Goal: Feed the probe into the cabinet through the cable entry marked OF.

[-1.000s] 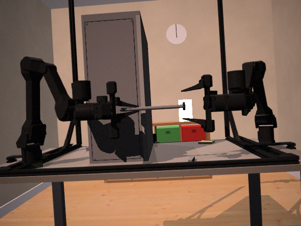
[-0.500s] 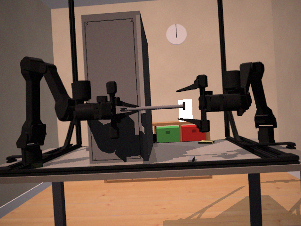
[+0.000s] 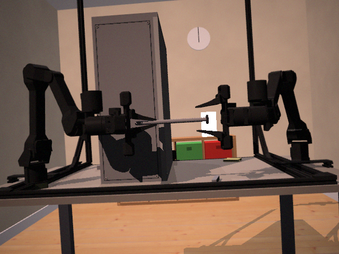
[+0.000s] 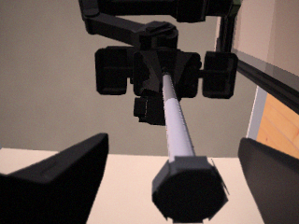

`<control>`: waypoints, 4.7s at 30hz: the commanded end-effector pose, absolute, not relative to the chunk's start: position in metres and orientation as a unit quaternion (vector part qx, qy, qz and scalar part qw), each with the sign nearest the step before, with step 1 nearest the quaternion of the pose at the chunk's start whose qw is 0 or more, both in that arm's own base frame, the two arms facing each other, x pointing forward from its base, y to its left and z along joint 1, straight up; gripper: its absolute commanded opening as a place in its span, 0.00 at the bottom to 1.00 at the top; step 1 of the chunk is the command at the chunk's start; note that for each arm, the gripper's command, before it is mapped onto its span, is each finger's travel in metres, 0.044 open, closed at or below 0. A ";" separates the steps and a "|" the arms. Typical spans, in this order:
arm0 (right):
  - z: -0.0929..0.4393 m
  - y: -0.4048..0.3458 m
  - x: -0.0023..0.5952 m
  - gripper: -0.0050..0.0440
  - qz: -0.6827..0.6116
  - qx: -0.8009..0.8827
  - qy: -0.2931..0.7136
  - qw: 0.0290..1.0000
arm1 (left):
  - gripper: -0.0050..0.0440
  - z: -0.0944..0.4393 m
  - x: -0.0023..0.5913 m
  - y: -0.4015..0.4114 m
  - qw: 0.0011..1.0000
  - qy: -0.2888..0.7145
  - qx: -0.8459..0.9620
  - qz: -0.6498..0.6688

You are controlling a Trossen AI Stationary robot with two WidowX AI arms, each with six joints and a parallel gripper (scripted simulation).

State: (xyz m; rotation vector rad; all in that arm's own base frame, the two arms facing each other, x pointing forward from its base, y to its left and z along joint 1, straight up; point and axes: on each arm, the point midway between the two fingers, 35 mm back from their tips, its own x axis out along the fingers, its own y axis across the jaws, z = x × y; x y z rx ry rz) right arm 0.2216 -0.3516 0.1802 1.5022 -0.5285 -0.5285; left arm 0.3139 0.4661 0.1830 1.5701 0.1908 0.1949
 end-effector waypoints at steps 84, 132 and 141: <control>0.189 -0.331 0.173 1.00 -0.236 0.664 -0.237 0.669 | 0.10 0.180 0.314 0.467 0.702 0.087 0.702 0.087; 0.189 -0.331 0.173 1.00 -0.236 0.664 -0.237 0.669 | 0.10 0.180 0.314 0.467 0.702 0.087 0.702 0.087; 0.189 -0.331 0.173 1.00 -0.236 0.664 -0.237 0.669 | 0.10 0.180 0.314 0.467 0.702 0.087 0.702 0.087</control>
